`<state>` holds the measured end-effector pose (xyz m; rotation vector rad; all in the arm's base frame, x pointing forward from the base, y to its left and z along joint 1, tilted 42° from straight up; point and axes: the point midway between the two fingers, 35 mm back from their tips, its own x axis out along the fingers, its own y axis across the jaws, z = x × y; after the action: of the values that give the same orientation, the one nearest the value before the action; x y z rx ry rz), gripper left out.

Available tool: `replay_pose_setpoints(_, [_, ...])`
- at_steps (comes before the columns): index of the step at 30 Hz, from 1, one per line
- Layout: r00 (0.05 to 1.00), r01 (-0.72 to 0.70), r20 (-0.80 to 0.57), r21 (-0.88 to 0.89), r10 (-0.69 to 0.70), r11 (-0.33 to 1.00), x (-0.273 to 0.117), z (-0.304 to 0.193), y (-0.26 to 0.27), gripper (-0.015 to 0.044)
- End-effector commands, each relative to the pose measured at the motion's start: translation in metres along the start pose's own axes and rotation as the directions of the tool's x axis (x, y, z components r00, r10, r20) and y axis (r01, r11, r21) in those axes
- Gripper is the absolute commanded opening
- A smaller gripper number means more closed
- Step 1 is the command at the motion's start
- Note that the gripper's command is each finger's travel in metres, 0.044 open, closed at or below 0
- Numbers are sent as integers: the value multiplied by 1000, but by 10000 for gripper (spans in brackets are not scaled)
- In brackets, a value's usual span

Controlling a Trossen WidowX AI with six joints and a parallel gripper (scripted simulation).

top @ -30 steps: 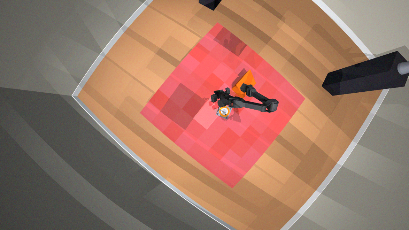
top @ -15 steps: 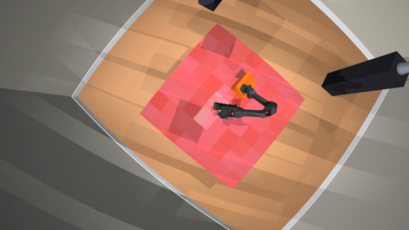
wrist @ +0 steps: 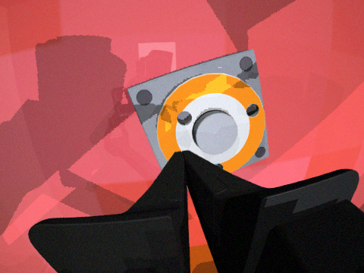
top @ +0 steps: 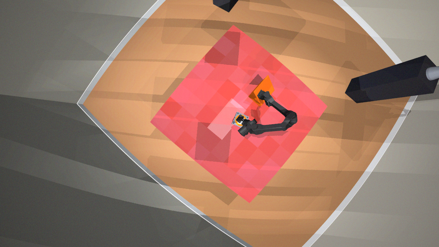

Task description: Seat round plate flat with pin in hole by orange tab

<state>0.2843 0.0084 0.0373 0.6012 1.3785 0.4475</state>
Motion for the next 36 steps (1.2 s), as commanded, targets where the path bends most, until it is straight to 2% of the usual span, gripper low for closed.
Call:
replay_pose_setpoints(1, [999, -39, -9, 63, 39, 997, 1, 1, 11, 0])
replay_pose_setpoints(7, [999, -39, -9, 63, 39, 997, 4, 1, 11, 0])
replay_pose_setpoints(16, [999, -41, -9, 63, 42, 997, 48, 0, 13, 0])
replay_pose_setpoints(36, [999, -41, -8, 63, 42, 997, 49, 16, 9, 0])
